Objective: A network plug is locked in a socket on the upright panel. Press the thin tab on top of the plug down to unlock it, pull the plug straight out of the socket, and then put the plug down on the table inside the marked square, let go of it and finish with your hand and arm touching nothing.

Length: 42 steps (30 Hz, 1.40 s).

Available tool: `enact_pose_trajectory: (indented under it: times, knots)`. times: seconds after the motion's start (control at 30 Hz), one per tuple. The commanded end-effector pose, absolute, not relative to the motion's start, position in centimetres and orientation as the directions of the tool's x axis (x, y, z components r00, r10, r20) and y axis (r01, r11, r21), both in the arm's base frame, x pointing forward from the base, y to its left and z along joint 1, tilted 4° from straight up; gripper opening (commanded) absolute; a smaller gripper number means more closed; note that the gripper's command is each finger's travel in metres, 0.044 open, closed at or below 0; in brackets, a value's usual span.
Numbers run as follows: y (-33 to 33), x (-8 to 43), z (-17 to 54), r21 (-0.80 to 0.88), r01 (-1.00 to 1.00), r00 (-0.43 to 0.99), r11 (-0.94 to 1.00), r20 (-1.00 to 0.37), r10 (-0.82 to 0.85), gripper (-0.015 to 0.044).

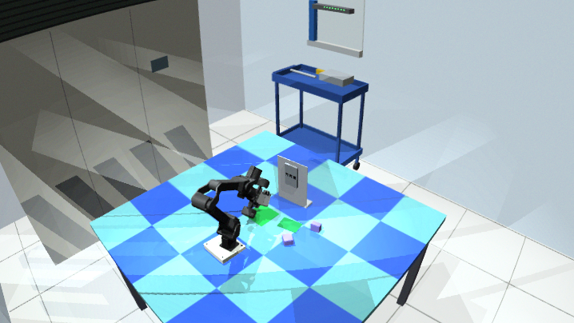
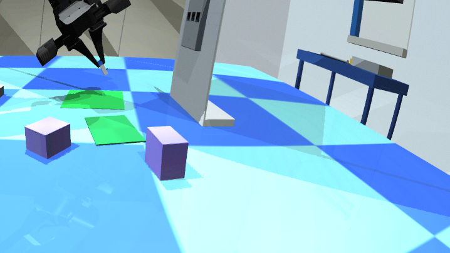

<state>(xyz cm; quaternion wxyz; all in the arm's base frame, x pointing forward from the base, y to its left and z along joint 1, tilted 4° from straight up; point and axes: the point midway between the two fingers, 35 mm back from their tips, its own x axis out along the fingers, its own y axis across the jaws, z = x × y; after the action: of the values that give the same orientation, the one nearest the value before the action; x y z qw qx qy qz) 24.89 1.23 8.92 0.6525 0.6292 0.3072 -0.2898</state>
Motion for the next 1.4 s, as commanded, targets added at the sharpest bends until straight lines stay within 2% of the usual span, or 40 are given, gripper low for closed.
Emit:
enact_pose_trajectory:
  times: [0.0, 1.37]
  knots:
    - [1.2, 24.8, 7.9, 0.636, 0.771, 0.636, 0.044, -0.771, 0.005, 0.0]
    - [0.9, 25.1, 4.5, 0.636, 0.77, 0.636, 0.045, -0.771, 0.005, 0.0]
